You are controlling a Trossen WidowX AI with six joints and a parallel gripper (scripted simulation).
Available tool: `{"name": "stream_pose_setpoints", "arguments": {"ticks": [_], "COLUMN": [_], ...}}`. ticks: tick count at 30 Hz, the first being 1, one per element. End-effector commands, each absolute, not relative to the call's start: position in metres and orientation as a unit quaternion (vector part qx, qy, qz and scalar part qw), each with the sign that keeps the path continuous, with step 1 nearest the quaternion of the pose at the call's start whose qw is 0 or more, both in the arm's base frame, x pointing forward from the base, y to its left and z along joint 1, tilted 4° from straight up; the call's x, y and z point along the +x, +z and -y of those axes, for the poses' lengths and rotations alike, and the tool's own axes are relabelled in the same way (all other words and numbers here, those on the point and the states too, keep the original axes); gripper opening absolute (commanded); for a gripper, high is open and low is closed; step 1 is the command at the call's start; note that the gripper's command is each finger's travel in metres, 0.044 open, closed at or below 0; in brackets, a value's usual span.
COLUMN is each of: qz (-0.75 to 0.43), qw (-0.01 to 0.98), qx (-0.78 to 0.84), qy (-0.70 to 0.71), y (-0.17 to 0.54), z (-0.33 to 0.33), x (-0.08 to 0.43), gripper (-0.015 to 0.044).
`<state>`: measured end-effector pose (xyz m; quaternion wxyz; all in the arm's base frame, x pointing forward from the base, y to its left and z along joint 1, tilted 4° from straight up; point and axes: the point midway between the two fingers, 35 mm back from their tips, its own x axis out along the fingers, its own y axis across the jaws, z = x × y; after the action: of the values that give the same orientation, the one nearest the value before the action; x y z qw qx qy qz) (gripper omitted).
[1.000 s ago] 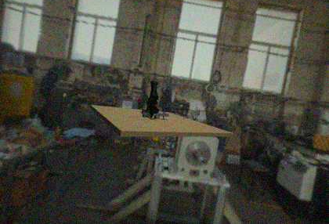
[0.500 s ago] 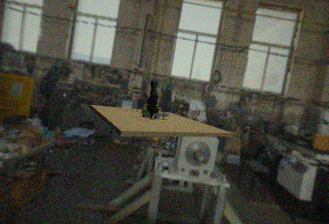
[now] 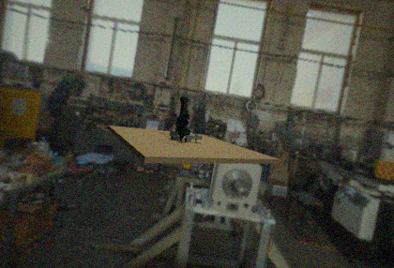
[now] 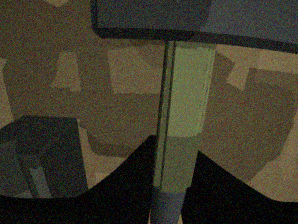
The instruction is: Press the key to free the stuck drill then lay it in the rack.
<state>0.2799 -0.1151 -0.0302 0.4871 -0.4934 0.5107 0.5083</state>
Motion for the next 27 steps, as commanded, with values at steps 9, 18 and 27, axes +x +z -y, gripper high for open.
{"name": "stream_pose_setpoints", "arguments": {"ticks": [9,18,27], "qz": [-0.509,-0.509,-0.510], "qw": [0.488,0.487,0.487], "qx": [-0.494,-0.494,-0.495], "qy": [0.509,0.509,0.508], "y": [-0.030,-0.031,-0.032], "z": [0.122,0.135,0.148], "x": [0.280,0.280,0.280], "gripper": [0.0000,0.0000,0.0000]}}
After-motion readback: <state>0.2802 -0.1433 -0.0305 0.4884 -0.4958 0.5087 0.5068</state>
